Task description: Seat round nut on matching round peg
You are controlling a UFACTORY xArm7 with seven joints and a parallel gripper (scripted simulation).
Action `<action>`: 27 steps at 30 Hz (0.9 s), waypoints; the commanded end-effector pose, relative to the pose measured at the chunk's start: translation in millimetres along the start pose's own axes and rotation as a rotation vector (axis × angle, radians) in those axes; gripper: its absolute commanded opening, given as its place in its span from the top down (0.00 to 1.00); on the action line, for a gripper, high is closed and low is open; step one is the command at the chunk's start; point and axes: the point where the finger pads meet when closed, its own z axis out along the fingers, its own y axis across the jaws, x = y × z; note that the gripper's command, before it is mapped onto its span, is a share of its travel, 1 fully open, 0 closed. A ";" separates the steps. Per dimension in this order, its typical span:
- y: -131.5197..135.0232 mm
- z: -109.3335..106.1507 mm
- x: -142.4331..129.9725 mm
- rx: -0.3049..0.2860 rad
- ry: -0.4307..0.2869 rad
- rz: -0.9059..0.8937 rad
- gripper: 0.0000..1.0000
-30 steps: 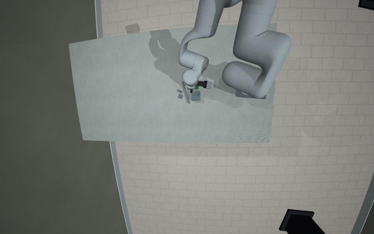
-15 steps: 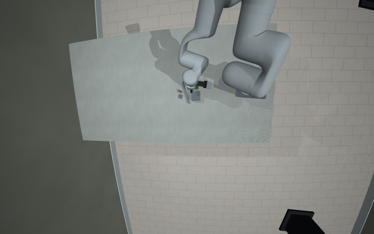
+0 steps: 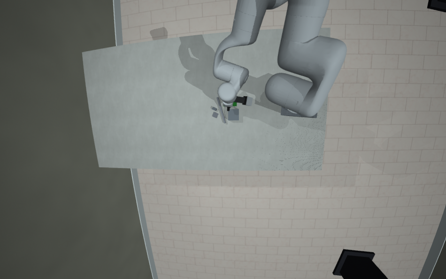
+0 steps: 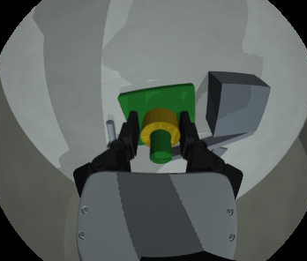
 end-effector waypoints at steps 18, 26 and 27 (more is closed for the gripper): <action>0.6 -0.4 -0.5 -0.001 -0.002 -0.001 0.00; 1.9 -4.3 -2.4 -0.005 -0.001 0.003 0.00; 2.6 -6.3 -3.4 -0.007 -0.001 0.006 0.00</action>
